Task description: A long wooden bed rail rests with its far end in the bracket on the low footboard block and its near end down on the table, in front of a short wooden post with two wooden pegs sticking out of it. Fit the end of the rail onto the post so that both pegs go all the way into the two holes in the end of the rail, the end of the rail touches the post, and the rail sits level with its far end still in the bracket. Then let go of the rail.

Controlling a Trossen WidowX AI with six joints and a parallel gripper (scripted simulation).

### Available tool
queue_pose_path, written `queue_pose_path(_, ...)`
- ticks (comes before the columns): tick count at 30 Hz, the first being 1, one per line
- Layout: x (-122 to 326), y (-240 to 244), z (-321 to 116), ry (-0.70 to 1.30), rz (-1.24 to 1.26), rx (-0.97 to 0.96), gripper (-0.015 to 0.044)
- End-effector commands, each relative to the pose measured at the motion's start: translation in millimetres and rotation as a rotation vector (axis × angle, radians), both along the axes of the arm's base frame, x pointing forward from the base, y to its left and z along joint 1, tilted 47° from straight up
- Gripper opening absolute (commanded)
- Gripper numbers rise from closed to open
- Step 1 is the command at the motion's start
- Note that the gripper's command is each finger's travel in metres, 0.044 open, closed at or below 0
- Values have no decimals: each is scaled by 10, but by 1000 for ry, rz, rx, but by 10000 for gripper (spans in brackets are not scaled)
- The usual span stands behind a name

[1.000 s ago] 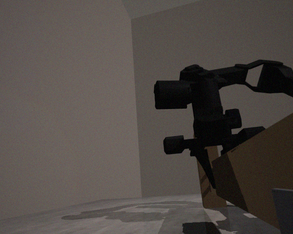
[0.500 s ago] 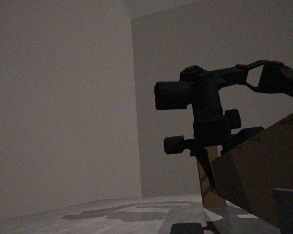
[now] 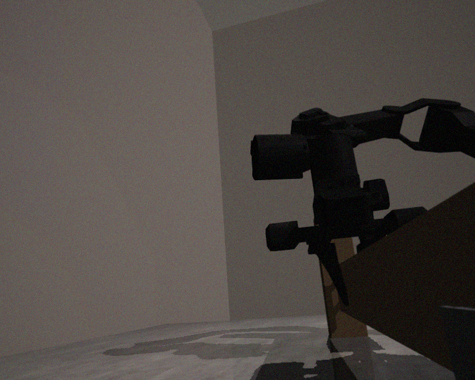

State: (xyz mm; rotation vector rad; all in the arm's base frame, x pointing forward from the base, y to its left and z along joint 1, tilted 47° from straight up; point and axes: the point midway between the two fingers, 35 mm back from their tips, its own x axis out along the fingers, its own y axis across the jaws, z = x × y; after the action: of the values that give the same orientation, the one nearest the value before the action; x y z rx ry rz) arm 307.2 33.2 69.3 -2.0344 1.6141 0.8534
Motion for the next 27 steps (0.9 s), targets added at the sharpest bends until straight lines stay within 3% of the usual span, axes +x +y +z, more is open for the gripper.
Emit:
queue_pose_path(1,11,-4,37,-4,5,3,0)
queue_pose_path(27,29,-53,100,-4,5,3,0)
